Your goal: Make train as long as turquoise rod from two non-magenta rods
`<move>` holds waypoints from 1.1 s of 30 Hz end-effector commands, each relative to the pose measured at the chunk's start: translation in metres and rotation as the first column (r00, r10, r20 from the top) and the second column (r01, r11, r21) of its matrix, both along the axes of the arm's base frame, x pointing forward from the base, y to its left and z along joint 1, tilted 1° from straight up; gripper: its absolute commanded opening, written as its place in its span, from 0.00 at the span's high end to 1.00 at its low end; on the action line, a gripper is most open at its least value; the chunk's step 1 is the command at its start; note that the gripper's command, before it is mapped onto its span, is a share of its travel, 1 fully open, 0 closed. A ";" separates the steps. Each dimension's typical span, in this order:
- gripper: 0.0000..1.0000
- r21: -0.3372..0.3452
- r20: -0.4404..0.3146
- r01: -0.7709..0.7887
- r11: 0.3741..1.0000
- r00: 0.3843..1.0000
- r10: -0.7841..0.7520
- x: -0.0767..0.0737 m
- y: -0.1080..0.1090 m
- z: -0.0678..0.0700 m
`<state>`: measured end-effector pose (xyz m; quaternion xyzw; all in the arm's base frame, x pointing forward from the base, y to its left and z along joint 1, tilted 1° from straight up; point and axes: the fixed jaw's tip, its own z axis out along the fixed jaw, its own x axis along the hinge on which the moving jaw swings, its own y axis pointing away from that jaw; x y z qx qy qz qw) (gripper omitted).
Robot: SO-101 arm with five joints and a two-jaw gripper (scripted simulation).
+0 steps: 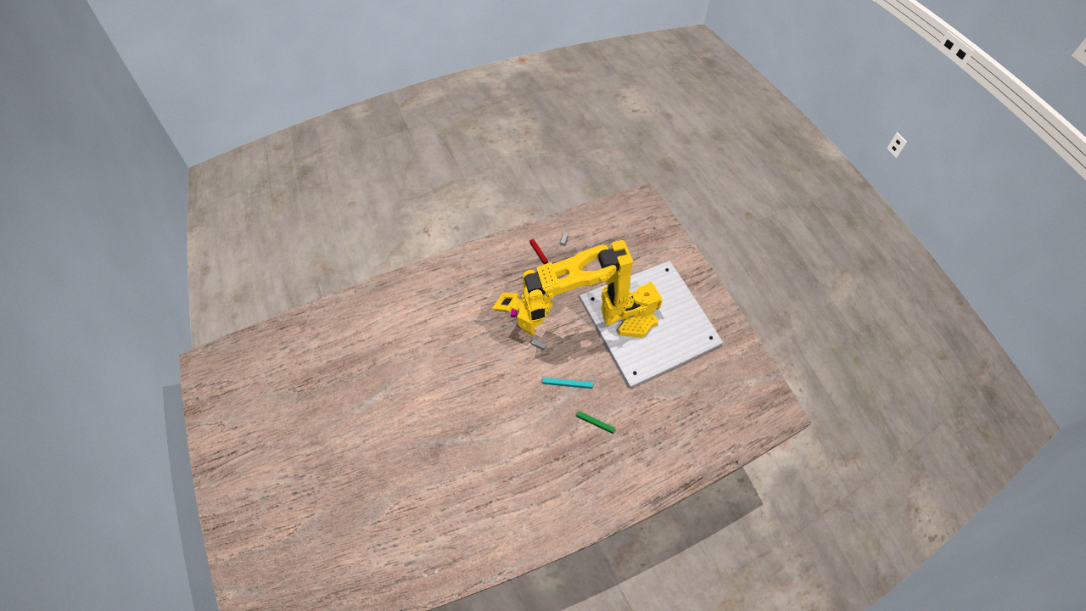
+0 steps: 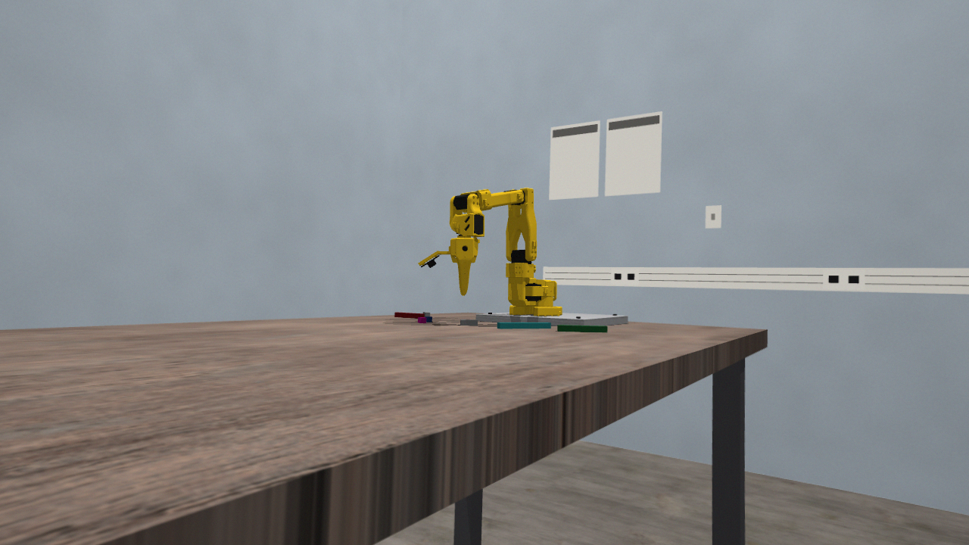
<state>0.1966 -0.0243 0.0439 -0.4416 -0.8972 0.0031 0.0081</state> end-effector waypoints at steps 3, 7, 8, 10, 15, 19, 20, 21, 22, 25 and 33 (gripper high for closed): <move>0.83 0.004 -0.009 0.052 0.999 0.999 -0.052 0.002 -0.020 0.000; 0.82 0.005 -0.008 0.132 0.991 0.991 -0.132 0.003 -0.052 0.001; 0.82 0.005 -0.008 0.155 0.988 0.988 -0.155 0.002 -0.061 0.001; 0.82 0.006 -0.007 0.203 0.979 0.979 -0.203 -0.002 -0.081 0.001; 0.82 0.008 -0.005 0.301 0.954 0.954 -0.301 -0.016 -0.121 0.001; 0.82 0.009 -0.004 0.371 0.929 0.929 -0.371 -0.032 -0.149 0.000; 0.82 0.009 -0.004 0.371 0.929 0.929 -0.371 -0.032 -0.149 0.000; 0.82 0.009 -0.003 0.392 0.920 0.920 -0.392 -0.038 -0.157 -0.001; 0.82 0.009 -0.003 0.412 0.911 0.911 -0.412 -0.045 -0.165 -0.001; 0.82 0.010 -0.002 0.465 0.885 0.885 -0.465 -0.063 -0.184 -0.003; 0.81 0.011 0.000 0.538 0.843 0.843 -0.538 -0.094 -0.208 -0.006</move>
